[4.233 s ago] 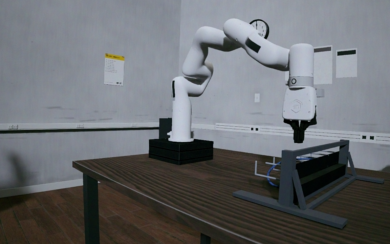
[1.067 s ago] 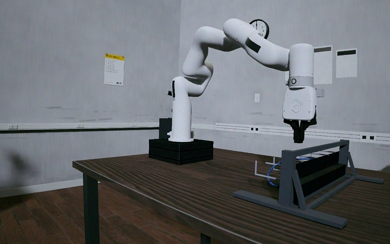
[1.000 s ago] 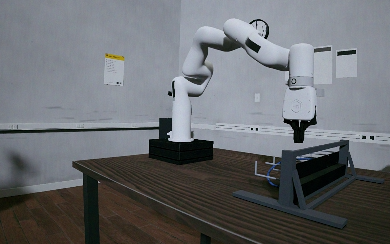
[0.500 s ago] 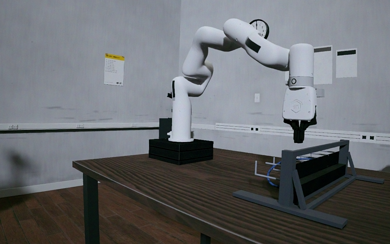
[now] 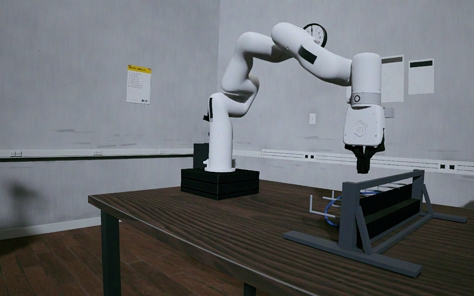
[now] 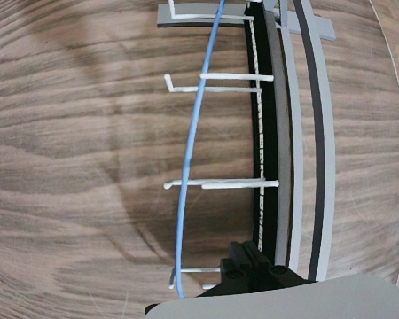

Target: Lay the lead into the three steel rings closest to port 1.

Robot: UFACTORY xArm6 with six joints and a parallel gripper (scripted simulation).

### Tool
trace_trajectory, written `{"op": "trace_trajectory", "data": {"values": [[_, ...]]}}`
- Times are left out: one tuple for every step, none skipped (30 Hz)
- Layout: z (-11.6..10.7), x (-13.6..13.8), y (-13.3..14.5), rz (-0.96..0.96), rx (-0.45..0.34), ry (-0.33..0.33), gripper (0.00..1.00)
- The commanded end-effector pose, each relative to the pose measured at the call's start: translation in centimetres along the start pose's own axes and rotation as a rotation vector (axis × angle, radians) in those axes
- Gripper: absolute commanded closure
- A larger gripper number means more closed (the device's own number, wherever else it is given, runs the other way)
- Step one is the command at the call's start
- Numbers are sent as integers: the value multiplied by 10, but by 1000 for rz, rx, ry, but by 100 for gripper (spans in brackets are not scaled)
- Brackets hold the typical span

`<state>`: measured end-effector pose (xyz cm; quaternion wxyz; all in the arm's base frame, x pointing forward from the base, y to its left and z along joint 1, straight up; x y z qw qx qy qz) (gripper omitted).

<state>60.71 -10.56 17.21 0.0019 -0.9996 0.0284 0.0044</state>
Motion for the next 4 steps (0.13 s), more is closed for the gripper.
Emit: {"op": "trace_trajectory", "data": {"values": [[-3,1,0,0,-1,5,100],[-3,1,0,0,-1,5,100],[-3,1,0,0,-1,5,100],[-3,1,0,0,-1,5,100]]}}
Point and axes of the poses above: the point where the finger pads meet when closed, its own z axis out along the fingers, its own x axis across the jaws, y = z × x, the point moved 10 cm from there along -z, back along the fingers, and after that the axes turned 4 degrees about -z, right-handed, at the moved point
